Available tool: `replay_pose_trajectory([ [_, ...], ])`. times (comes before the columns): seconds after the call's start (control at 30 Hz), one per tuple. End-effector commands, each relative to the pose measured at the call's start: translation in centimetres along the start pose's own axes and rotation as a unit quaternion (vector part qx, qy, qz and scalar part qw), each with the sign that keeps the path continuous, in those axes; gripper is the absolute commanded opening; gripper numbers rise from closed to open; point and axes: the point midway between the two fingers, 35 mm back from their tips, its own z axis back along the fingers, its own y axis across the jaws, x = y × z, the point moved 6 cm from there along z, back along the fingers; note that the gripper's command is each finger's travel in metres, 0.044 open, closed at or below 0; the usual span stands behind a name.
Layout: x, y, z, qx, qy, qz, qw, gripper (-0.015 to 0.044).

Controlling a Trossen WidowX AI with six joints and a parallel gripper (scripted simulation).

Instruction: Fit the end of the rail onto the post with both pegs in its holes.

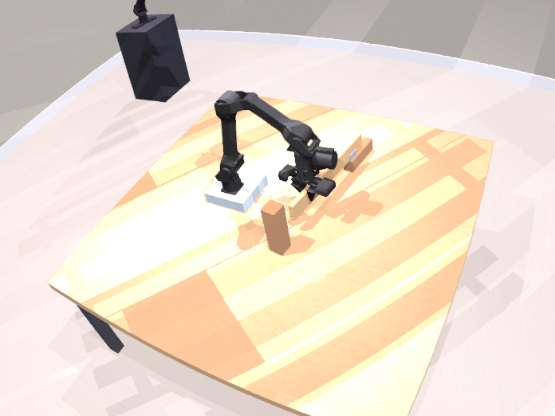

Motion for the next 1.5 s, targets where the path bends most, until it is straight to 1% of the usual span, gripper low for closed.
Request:
replay_pose_trajectory([
  [0.0, 0.0, -0.1, 0.0, -0.002, -0.001, 0.0, 1.0, 0.0],
  [1.47, -1.2, 0.0, 0.0, -0.002, -0.001, 0.0, 1.0, 0.0],
])
